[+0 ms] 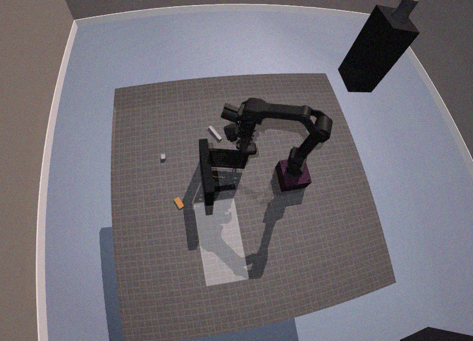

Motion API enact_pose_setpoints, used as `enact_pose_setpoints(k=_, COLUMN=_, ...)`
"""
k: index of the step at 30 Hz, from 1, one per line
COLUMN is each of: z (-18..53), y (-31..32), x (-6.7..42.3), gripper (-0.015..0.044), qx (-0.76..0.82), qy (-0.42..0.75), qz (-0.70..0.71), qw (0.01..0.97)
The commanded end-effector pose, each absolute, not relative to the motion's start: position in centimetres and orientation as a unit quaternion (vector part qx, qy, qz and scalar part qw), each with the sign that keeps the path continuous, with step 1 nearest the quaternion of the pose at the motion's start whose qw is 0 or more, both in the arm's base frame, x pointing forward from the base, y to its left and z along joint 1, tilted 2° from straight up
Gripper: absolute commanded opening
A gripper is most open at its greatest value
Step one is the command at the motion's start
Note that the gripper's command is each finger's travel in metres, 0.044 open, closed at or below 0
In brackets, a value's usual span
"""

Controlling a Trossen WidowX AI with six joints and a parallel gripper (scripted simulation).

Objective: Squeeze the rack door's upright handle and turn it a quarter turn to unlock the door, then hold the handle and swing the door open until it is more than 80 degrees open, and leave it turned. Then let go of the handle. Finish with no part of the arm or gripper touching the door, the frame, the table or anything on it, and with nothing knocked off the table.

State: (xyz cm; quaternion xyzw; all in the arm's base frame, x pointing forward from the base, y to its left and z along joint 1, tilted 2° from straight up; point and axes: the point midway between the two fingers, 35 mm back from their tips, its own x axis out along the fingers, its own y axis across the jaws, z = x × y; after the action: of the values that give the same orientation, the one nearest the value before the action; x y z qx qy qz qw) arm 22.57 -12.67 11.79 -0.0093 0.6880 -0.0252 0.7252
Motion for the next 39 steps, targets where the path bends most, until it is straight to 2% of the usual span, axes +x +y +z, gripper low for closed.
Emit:
enact_pose_setpoints(k=1, z=11.8, y=-13.6, x=22.8, gripper=0.0017, qx=-0.036, qy=0.688, qz=0.003, qw=0.725)
enact_pose_setpoints(k=25, z=11.9, y=-15.6, x=23.4, gripper=0.0017, qx=-0.085, qy=0.686, qz=0.048, qw=0.721)
enact_pose_setpoints(k=35, z=11.9, y=-15.6, x=23.4, gripper=0.0279, qx=-0.085, qy=0.686, qz=0.048, qw=0.721)
enact_pose_setpoints(k=39, z=12.1, y=-15.6, x=23.4, gripper=0.0289, qx=-0.085, qy=0.686, qz=0.048, qw=0.721)
